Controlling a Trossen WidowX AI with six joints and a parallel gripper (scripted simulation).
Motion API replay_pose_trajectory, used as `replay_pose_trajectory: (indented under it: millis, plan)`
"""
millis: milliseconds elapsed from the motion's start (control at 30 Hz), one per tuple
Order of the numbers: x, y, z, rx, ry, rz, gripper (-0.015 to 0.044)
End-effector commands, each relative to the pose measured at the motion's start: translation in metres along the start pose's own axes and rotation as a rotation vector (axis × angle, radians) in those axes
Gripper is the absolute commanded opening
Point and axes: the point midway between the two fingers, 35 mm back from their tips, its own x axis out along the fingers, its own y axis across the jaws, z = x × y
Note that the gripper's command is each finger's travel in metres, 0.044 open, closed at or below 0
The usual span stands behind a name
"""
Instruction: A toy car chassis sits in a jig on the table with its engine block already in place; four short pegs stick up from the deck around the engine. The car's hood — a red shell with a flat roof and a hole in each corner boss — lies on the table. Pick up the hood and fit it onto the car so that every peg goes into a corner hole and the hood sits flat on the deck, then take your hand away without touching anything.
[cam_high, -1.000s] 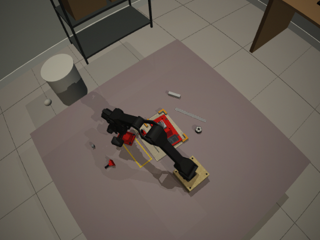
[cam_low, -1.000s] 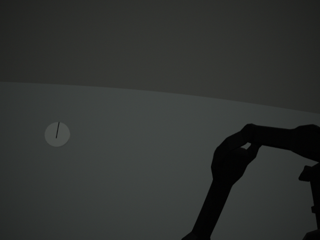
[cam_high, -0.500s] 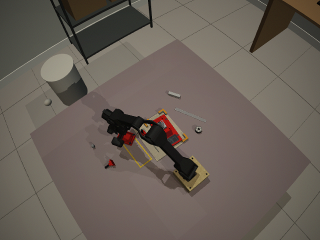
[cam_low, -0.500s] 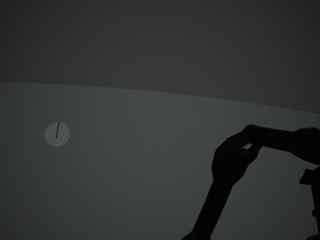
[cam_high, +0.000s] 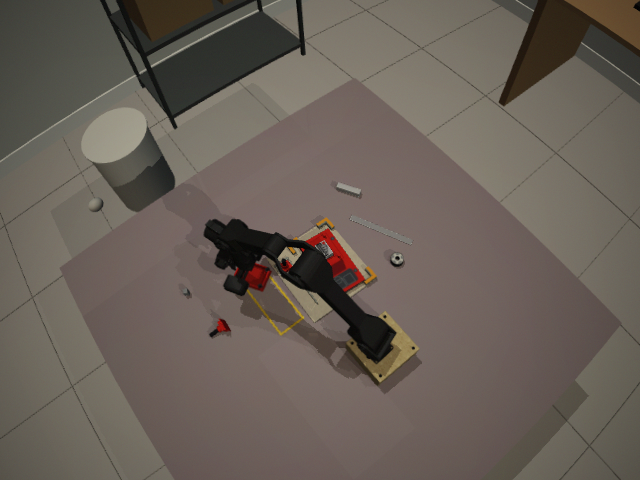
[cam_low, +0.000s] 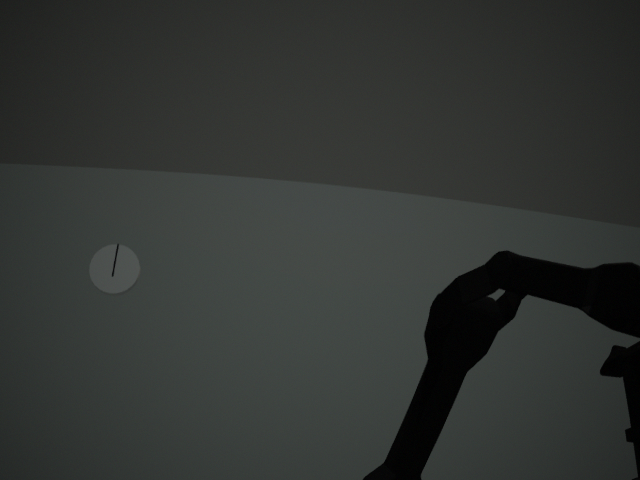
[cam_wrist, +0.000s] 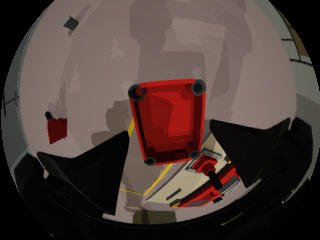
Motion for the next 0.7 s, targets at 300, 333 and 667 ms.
replay_pose_trajectory:
  millis: [300,333,667]
  plan:
    - [0.0065,-0.0002,0.0001,-0.001,-0.001,-0.003,0.0440]
    - [0.0070,-0.0002,0.0001,-0.001,-0.001,-0.003,0.0440]
    - [0.0064,0.0000,-0.0001,0.000,0.000,0.000,0.0308]
